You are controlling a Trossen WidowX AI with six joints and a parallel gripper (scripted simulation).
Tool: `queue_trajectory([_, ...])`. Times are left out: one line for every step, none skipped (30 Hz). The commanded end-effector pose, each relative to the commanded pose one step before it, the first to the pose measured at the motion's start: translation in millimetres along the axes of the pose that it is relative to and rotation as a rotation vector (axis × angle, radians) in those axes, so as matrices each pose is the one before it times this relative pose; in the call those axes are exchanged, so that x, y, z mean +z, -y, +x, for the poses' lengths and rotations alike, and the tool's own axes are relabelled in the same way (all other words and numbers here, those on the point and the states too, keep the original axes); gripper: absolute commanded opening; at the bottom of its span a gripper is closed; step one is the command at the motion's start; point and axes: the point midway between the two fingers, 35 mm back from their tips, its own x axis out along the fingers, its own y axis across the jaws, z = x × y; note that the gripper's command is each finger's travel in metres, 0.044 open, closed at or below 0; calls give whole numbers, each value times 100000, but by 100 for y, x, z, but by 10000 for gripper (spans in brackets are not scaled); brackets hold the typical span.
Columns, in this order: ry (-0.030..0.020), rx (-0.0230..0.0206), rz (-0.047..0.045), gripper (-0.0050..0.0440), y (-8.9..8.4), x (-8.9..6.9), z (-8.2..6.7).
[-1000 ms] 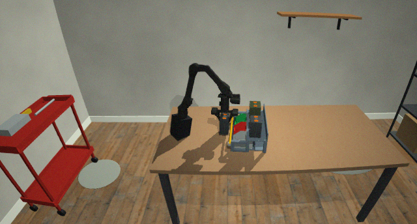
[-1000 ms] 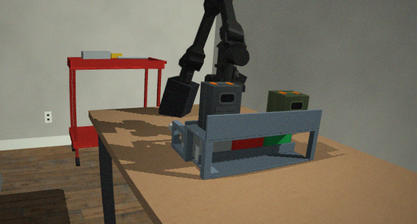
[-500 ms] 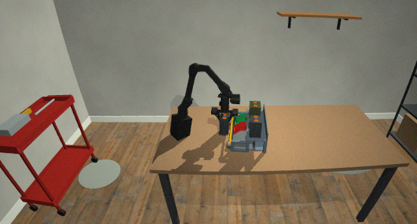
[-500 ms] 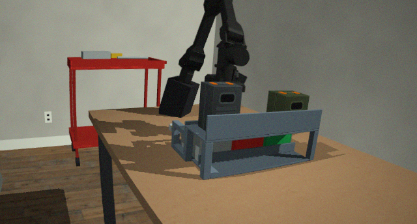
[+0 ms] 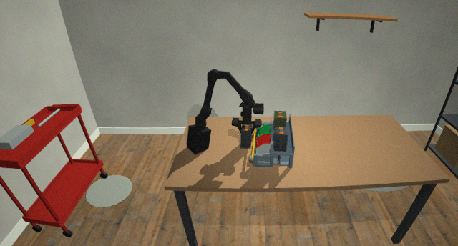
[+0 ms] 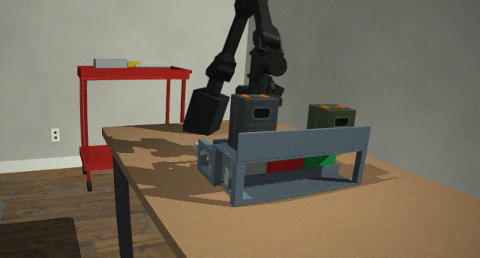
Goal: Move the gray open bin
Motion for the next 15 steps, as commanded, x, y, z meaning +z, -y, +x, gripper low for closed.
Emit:
queue_trajectory([-350, -6255, -926, 0, 1148, 225, -1698])
queue_trajectory([42, 2528, 271, 0, -485, -96, 689])
queue_trajectory([-10, -631, -67, 0, 130, 26, -187])
queue_trajectory([-10, -631, -67, 0, 131, 26, -187])
queue_trajectory([-10, -631, -67, 0, 132, 26, -186])
queue_trajectory([-10, -631, -67, 0, 134, 26, -185])
queue_trajectory([0, 0, 0, 0, 0, 0, 0])
queue_trajectory([0, 0, 0, 0, 0, 0, 0])
queue_trajectory([0, 0, 0, 0, 0, 0, 0])
queue_trajectory([0, 0, 0, 0, 0, 0, 0])
queue_trajectory([0, 0, 0, 0, 0, 0, 0])
queue_trajectory([0, 0, 0, 0, 0, 0, 0])
queue_trajectory([0, 0, 0, 0, 0, 0, 0])
queue_trajectory([0, 0, 0, 0, 0, 0, 0])
queue_trajectory([0, 0, 0, 0, 0, 0, 0])
